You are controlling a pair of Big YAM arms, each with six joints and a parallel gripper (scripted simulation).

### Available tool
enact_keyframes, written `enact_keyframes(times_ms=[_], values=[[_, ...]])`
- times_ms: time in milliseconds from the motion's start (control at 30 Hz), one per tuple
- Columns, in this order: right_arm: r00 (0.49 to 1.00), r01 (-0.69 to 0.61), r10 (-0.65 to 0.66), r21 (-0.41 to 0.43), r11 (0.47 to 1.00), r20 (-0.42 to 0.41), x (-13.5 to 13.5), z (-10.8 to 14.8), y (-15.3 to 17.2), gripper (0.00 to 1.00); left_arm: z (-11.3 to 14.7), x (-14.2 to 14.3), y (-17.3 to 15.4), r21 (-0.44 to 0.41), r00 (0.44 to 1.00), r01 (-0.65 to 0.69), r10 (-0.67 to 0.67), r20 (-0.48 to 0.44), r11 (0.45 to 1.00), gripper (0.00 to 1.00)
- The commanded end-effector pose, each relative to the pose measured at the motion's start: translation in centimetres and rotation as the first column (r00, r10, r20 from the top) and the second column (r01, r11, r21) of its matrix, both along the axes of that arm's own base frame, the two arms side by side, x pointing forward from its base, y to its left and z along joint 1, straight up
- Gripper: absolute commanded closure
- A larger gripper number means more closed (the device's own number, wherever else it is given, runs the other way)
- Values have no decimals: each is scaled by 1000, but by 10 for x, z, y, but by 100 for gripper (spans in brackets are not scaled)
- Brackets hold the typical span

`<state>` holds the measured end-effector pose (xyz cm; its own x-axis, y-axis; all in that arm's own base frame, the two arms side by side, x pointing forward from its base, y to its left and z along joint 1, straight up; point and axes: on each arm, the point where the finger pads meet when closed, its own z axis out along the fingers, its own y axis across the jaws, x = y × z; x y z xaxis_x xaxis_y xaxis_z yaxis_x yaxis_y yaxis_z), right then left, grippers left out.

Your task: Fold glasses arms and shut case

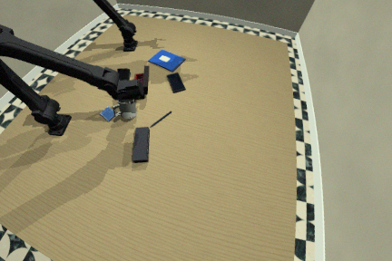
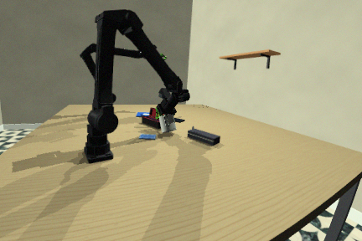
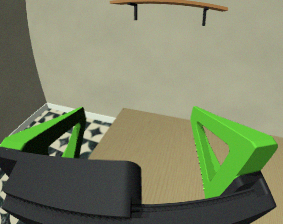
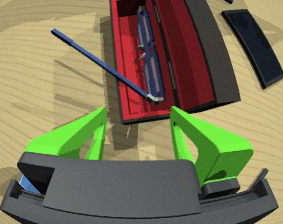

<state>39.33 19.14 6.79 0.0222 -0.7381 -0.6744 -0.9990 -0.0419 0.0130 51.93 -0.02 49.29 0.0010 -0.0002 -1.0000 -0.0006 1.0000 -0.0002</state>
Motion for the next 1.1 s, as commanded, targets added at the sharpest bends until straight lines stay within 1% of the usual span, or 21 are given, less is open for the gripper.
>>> enact_keyframes(times_ms=[0, 700, 733, 1067], values=[[998, -55, 55, -84, 995, 1, -1, -72, -21, 43, 4, 2, -5, 8, 1000, 11, -11, 10, 1000, 0], [998, -55, 55, -84, 995, -1, -1, -72, -21, 43, 4, 2, -5, 8, 1000, 11, -11, 10, 1000, 0], [998, -55, 55, -84, 995, -1, -2, -72, -21, 43, 4, 2, -5, 8, 1000, 11, -11, 10, 1000, 100], [998, -55, 55, -84, 995, -1, -2, -72, -21, 43, 4, 2, -5, 7, 1000, 11, -11, 10, 1000, 100]])
